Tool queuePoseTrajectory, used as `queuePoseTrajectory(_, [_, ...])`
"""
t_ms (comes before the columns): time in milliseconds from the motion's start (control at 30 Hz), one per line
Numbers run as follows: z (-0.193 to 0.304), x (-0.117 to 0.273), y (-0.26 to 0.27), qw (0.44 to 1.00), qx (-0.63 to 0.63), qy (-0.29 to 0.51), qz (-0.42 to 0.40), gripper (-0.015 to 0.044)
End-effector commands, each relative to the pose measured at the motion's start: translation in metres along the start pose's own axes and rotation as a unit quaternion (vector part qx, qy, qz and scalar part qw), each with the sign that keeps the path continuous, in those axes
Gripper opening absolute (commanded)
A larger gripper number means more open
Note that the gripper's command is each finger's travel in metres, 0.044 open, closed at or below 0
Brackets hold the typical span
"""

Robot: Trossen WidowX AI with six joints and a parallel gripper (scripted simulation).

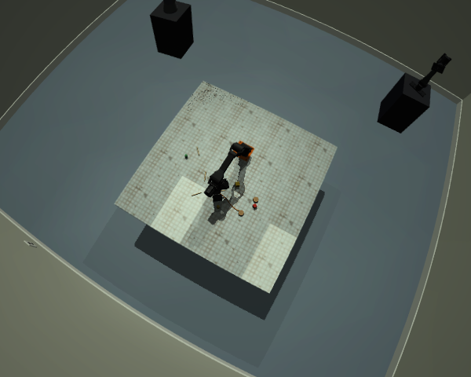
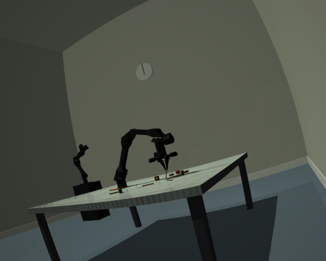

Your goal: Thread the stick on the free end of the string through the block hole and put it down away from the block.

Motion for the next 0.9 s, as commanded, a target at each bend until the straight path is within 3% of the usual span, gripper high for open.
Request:
queuePoseTrajectory(0, [0.006,-0.004,0.002,1.000,0.001,-0.003,-0.005,0.0000])
queuePoseTrajectory(867, [0.039,-0.005,0.011,1.000,0.001,-0.001,-0.006,0.0000])
Point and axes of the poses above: the point midway between the two fingers, 35 mm back from their tips, its own x axis back along the fingers, its own y axis across the jaws, z = x × y, the point moved 1 cm from there along x, back along the fingers, and after that the axes turned 10 degrees about x, right-handed, at the moved point
